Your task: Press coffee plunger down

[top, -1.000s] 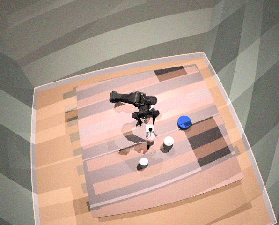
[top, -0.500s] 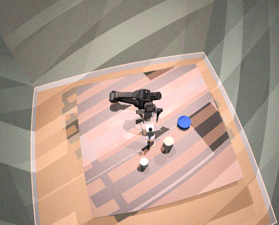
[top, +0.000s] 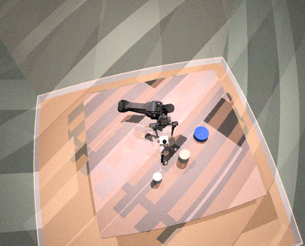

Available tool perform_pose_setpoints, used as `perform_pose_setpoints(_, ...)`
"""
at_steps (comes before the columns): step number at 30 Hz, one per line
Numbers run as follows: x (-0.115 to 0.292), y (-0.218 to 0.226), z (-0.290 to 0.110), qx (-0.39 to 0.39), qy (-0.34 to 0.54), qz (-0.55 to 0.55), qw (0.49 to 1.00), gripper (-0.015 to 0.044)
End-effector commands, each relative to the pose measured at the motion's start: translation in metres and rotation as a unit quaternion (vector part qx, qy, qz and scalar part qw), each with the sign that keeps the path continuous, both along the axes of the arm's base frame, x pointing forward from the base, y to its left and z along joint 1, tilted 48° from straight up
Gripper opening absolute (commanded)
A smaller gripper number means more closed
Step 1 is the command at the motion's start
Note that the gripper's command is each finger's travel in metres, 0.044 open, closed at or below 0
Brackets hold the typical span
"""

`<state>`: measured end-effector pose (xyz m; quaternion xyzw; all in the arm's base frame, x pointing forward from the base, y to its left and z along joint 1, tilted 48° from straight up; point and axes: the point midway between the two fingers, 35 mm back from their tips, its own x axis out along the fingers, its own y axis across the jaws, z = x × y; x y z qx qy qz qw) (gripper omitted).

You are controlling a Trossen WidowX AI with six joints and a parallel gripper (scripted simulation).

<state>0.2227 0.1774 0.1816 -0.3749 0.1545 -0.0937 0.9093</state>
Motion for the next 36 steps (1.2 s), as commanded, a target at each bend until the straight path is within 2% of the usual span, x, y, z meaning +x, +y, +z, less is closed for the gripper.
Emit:
perform_pose_setpoints(1, 0.004, -0.003, -0.004, -0.002, 0.005, -0.001, 1.000, 0.0440)
perform_pose_setpoints(20, 0.029, -0.012, -0.004, -0.004, -0.003, 0.002, 1.000, 0.0440)
perform_pose_setpoints(31, 0.029, -0.012, -0.004, -0.004, -0.003, 0.002, 1.000, 0.0151)
perform_pose_setpoints(36, 0.029, -0.012, -0.004, -0.004, -0.003, 0.002, 1.000, 0.0118)
